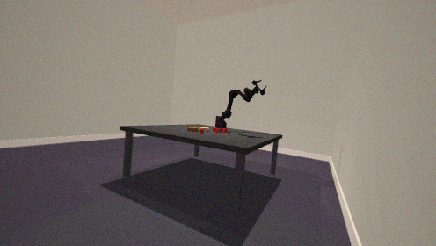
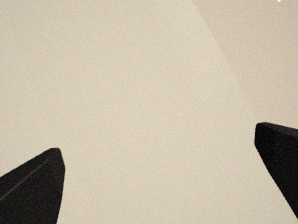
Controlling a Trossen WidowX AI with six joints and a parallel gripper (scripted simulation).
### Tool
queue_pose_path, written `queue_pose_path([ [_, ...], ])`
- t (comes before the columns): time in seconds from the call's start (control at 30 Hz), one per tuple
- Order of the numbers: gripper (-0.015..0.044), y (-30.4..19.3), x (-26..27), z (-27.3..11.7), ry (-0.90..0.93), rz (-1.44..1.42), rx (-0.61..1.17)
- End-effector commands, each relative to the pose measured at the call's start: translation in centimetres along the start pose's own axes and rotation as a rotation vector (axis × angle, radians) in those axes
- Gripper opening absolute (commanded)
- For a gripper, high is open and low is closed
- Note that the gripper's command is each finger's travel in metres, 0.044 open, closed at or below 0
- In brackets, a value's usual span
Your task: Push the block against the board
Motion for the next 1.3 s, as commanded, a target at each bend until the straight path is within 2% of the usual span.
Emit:
queue_pose_path([
  [0.0,0.0374,0.0,0.0,0.0,0.0,0.0,0.0],
  [0.47,0.0006,-3.3,4.1,-1.3,0.186,-0.125,0.08],
  [0.7,0.0,-6.1,6.6,-2.9,0.305,-0.163,0.146],
  [1.27,0.0,-15.1,12.2,-11.2,0.616,-0.254,0.432],
])
Point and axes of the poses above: the point midway between the two fingers, 35 mm back from their tips, its own z axis out along the fingers, its own x axis across the jaws, y = z × x, the point moved 1 cm from there along -z, back along the fingers, and after that the axes turned 13 degrees about -z, right-handed, at the moved point
